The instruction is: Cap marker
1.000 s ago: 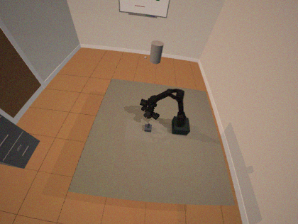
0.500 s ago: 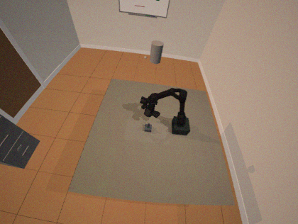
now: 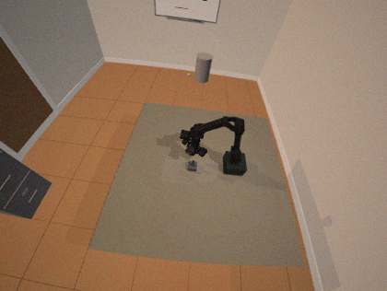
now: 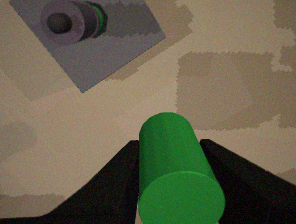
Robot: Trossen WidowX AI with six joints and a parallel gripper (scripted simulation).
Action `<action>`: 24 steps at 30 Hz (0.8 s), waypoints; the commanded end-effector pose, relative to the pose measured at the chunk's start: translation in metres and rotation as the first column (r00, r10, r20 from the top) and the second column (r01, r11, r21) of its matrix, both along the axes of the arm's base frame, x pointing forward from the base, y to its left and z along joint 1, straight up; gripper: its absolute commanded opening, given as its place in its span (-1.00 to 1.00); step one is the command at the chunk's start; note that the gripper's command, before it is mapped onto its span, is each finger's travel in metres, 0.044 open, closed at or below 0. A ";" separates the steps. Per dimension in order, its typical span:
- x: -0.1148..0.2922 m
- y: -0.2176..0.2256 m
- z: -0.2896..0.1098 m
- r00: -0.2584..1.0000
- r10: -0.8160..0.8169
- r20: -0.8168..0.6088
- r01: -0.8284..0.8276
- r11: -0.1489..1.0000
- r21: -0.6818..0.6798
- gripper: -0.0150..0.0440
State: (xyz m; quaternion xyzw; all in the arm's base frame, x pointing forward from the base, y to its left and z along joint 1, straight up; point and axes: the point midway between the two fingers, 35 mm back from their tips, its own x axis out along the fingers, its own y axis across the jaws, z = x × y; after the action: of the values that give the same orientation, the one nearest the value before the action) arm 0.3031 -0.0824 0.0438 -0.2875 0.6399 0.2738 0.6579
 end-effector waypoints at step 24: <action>0.006 0.071 0.031 1.000 -0.003 0.003 0.003 1.000 0.002 -0.49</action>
State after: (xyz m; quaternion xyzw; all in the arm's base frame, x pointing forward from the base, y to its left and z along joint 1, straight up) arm 0.3095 -0.0125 0.0777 -0.2869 0.6371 0.2760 0.6600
